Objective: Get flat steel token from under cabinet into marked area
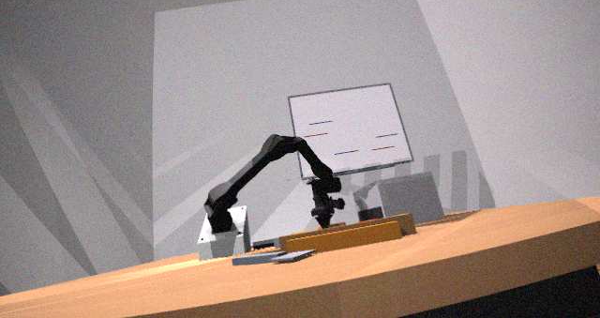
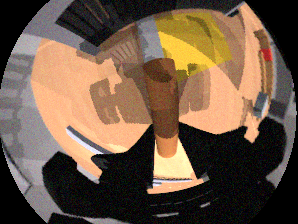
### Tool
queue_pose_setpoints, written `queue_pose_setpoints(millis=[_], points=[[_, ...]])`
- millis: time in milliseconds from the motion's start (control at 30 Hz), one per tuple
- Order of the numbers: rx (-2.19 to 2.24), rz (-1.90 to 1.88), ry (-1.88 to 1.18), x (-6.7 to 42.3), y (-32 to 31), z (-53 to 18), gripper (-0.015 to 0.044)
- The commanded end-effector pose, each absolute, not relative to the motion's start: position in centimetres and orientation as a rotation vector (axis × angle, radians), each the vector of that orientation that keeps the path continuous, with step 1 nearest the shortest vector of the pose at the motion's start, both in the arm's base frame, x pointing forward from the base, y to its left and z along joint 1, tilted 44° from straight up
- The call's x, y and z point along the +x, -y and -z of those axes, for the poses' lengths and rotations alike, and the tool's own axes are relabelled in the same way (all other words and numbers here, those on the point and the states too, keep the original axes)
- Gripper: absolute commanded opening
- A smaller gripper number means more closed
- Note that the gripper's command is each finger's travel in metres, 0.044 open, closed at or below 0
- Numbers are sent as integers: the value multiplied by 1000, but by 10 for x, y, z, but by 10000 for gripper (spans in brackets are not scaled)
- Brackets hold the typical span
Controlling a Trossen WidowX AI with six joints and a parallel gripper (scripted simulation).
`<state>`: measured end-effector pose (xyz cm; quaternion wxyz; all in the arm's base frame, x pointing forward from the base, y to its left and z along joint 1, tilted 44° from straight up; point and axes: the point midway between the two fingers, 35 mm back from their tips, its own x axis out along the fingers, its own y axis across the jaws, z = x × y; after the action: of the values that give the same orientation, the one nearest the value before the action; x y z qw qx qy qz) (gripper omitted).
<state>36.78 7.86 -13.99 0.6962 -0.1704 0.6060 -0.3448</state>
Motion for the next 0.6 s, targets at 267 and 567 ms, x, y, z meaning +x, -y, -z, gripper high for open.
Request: queue_pose_setpoints(millis=[267,567], points=[[-377,779,-1351,364,-67,130,0],[-377,779,-1352,361,-60,125,0]])
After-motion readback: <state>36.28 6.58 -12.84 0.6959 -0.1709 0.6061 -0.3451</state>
